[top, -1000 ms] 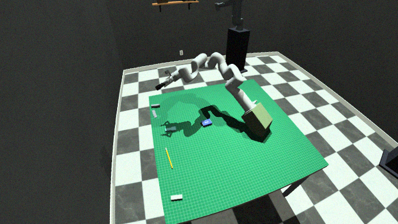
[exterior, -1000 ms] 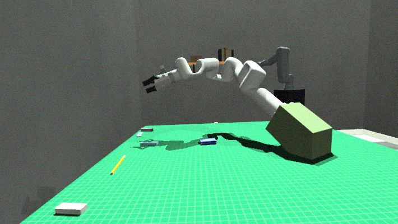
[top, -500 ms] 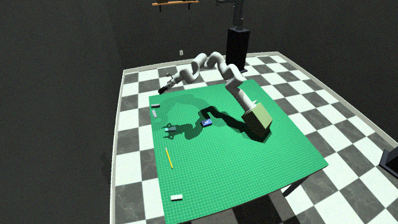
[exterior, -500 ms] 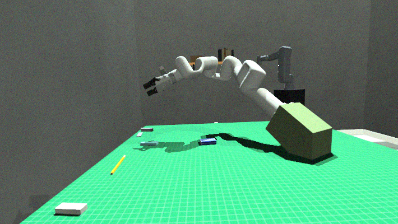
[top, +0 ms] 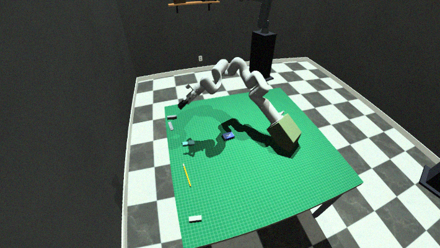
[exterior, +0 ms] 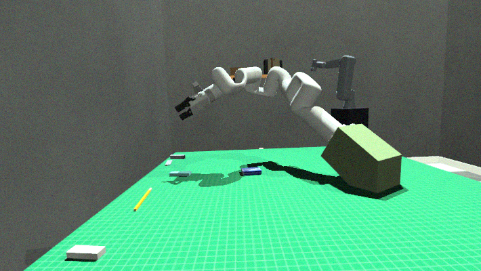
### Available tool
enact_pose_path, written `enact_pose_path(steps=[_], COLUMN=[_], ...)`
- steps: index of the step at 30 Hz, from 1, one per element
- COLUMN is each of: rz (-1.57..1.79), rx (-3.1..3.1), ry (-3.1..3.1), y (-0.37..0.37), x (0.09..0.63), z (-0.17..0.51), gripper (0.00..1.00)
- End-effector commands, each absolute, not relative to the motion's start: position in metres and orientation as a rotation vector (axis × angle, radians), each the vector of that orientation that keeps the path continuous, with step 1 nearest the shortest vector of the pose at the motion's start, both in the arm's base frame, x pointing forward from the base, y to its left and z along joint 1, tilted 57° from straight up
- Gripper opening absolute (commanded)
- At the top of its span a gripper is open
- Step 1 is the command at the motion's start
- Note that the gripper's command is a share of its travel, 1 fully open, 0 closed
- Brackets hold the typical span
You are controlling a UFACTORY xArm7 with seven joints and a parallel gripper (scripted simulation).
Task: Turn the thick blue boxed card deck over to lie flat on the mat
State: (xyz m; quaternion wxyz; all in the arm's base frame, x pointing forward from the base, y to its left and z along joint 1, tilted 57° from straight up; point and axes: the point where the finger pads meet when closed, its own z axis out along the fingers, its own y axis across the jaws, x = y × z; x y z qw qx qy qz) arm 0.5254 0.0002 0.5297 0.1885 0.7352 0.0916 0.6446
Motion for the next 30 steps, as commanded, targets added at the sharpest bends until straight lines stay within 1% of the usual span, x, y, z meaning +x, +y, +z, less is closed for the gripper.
enact_pose_path(steps=[1, 9, 10, 24, 25, 30], rz=[1.802, 1.802, 1.676, 1.676, 1.544, 1.544], rx=[2.075, 2.075, 2.133, 2.133, 2.18, 2.18], ry=[0.251, 0.251, 0.22, 0.22, 0.187, 0.187], y=[0.003, 0.003, 0.004, 0.004, 0.001, 0.001], x=[0.525, 0.525, 0.52, 0.52, 0.512, 0.512], z=[0.527, 0.527, 0.48, 0.48, 0.434, 0.434], gripper=[1.0, 1.0, 1.0, 1.0, 1.0, 1.0])
